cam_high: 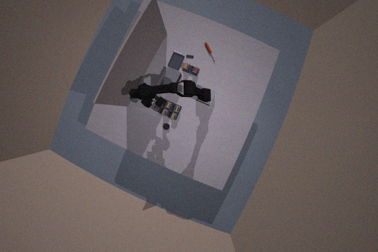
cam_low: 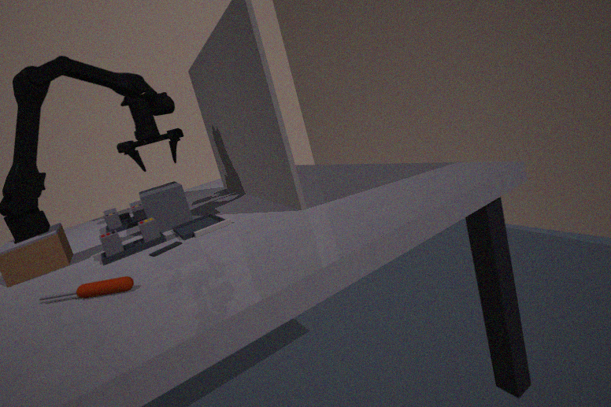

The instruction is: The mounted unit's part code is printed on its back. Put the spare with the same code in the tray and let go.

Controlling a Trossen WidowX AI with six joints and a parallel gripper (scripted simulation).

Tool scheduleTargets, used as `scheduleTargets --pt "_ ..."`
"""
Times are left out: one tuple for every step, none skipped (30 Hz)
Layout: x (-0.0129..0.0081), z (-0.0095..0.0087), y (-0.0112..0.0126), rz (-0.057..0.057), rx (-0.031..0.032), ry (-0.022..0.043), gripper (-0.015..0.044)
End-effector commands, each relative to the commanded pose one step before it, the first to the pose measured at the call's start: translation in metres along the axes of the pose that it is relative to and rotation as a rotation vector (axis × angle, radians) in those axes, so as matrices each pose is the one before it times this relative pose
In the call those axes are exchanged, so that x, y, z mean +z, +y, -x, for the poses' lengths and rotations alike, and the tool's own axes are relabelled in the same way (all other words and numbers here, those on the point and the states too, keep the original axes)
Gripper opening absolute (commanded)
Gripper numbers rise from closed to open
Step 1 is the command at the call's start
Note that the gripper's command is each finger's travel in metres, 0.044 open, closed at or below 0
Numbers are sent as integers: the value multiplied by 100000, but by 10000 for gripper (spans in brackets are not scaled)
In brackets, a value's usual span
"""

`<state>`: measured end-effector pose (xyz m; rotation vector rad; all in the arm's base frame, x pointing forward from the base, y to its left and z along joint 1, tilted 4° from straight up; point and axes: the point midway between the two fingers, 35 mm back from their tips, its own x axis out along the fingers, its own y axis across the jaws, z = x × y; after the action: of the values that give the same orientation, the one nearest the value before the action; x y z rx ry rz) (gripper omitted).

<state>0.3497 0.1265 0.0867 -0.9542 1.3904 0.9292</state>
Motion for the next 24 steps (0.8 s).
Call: scheduleTargets --pt "1866 -964 2183 23007 884 -465 440" --pt "0 0 0 0 0 0 440" --pt "0 0 0 0 0 0 440" --pt "0 0 0 0 0 0 440" --pt "0 0 0 0 0 0 440" --pt "0 0 0 0 0 0 440" --pt "0 0 0 0 0 0 440" --pt "0 0 0 0 0 0 440" --pt "0 0 0 0 0 0 440" --pt "-9 -168 33 0 3 1 414" --pt "-22 -355 73 0 6 2 387" --pt "-33 -458 101 0 9 3 361" --pt "-104 -596 57 0 5 10 335" --pt "-142 -752 90 0 8 14 309" --pt "-181 -876 130 0 12 18 300" --pt "-137 -615 108 0 10 14 300" --pt "-48 -206 39 0 4 5 300" --pt "0 0 0 0 0 0 300" --pt "0 0 0 0 0 0 300" --pt "0 0 0 0 0 0 300" --pt "0 0 0 0 0 0 300" --pt "0 0 0 0 0 0 300" --pt "0 0 0 0 0 0 300" --pt "0 0 0 0 0 0 300"
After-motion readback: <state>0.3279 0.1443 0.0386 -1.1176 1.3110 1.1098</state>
